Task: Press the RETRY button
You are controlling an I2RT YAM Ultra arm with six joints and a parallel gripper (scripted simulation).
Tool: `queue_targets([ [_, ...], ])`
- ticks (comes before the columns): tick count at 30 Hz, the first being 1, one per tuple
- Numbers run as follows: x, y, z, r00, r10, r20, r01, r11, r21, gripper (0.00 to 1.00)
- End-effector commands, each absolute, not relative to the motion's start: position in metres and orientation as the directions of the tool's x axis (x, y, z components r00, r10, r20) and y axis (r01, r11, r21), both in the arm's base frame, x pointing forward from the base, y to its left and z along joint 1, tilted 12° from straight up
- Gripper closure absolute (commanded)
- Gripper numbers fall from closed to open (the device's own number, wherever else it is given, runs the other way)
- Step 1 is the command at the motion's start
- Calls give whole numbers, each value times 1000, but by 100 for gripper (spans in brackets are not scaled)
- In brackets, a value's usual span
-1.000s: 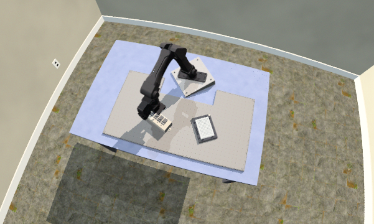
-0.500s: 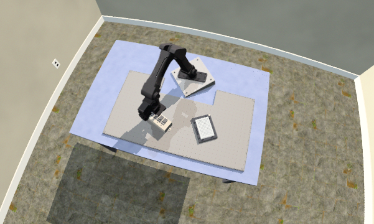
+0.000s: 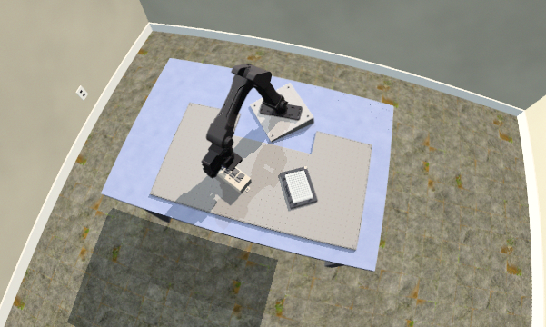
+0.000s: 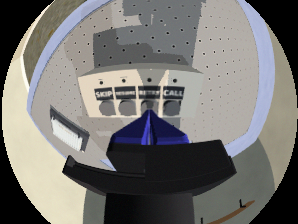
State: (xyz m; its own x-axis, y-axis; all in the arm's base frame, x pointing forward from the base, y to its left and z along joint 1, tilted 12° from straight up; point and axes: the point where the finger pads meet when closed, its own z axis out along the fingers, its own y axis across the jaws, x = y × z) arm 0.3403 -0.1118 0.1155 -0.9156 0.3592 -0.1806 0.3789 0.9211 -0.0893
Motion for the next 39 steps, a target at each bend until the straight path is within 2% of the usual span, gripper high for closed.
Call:
queue_targets([
  [1,345,-115,114,-912,360,-195,381,921,-81,100],
  [39,342,-115,98,-917,360,-172,378,922,-84,100],
])
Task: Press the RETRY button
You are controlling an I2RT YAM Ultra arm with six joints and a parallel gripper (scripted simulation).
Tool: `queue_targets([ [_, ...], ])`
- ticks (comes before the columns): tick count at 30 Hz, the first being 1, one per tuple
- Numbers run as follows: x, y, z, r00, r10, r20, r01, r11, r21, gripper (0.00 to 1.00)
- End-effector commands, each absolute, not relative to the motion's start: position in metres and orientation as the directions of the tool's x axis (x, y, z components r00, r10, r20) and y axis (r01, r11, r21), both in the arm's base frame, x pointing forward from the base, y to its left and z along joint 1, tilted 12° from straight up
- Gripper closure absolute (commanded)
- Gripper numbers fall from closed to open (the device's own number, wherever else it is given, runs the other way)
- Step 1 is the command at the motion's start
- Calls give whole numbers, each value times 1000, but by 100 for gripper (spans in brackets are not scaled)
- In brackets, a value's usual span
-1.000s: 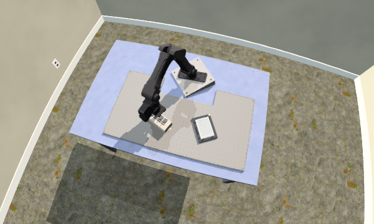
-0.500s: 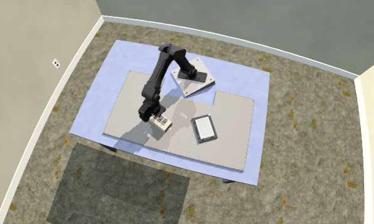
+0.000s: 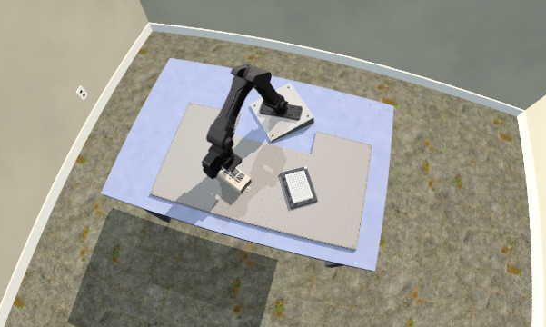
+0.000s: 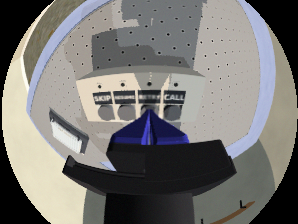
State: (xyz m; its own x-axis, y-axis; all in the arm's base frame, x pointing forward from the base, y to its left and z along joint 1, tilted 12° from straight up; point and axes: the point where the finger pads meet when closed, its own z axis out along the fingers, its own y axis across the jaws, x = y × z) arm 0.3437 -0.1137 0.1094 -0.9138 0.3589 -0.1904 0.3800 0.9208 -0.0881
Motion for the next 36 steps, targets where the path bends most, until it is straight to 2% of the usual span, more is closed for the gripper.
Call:
queue_targets([
  [1,342,-115,98,-917,360,-172,378,922,-84,100],
  [36,342,-117,89,-916,362,-172,380,921,-87,100],
])
